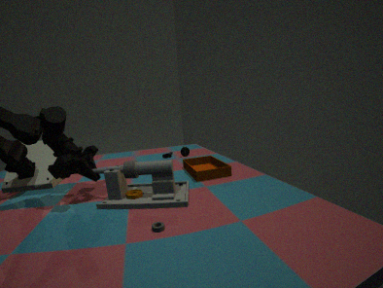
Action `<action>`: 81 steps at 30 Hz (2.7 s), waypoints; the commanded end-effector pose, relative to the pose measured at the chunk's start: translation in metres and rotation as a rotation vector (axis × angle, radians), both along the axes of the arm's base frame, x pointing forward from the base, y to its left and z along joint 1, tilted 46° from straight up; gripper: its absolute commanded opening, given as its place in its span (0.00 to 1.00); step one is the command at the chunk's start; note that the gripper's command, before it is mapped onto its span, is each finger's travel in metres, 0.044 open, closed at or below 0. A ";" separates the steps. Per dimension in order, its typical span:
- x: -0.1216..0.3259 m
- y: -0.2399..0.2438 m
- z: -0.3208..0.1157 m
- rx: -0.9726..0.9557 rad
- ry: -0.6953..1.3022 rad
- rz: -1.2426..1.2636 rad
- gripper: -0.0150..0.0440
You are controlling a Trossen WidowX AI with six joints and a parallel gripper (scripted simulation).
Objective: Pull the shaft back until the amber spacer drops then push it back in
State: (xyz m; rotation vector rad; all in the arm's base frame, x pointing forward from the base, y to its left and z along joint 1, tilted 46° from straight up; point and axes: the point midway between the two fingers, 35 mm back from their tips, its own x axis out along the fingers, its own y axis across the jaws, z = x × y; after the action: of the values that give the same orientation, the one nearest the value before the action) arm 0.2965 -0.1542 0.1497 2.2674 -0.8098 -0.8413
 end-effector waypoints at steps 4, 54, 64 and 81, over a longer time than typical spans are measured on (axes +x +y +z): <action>0.004 -0.001 0.002 -0.003 -0.004 0.000 0.25; 0.020 -0.006 0.006 -0.003 -0.005 0.000 0.25; 0.023 -0.007 0.007 -0.003 -0.005 0.000 0.25; 0.028 -0.008 0.008 -0.003 -0.005 0.000 0.25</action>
State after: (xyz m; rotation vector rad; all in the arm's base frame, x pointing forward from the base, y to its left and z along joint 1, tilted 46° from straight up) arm 0.3216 -0.1617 0.1550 2.2671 -0.8109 -0.8414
